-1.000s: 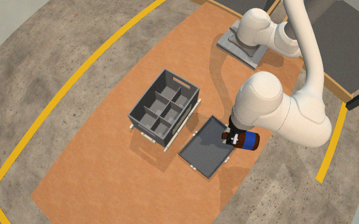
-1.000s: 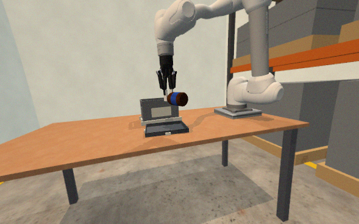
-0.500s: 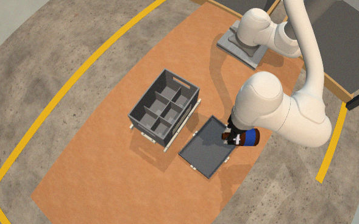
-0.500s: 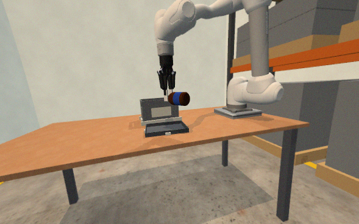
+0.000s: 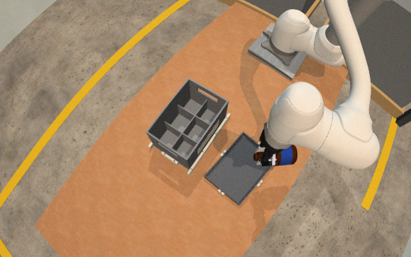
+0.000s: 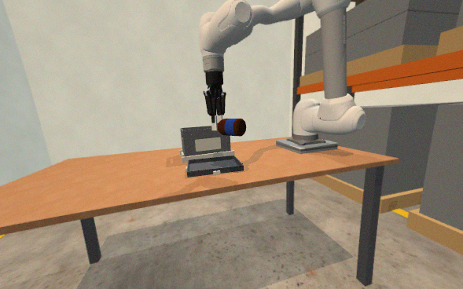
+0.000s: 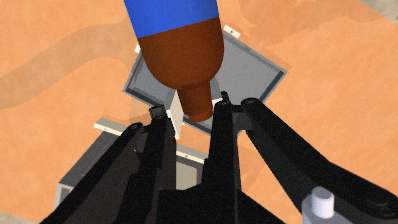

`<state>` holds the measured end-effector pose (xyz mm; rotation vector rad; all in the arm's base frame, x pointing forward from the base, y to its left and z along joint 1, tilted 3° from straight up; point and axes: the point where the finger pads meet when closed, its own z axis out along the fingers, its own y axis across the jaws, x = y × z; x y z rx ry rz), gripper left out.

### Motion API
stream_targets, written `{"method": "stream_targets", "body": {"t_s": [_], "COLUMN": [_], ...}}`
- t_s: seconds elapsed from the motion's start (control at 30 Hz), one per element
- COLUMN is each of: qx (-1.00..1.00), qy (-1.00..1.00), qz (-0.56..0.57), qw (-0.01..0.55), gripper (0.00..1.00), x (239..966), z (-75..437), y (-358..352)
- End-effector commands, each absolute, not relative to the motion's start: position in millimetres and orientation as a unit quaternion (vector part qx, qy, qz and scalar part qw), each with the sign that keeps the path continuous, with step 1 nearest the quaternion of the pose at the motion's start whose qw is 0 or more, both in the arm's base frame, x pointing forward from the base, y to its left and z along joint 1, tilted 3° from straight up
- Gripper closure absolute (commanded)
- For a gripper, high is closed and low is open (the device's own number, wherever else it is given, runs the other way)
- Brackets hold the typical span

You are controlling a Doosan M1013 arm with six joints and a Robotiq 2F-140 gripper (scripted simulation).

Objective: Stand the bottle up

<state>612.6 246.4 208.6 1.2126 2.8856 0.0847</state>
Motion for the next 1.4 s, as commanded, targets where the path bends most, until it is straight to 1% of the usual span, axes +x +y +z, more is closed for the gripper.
{"method": "stream_targets", "body": {"t_s": [0.0,1.37], "qx": [0.387,0.38], "qy": [0.922,0.924], "qz": [0.027,0.027], "qw": [0.005,0.005], "gripper": [0.9,0.9], "x": [612.6,612.6], "z": [208.7,208.7], "y": [246.4,246.4]}}
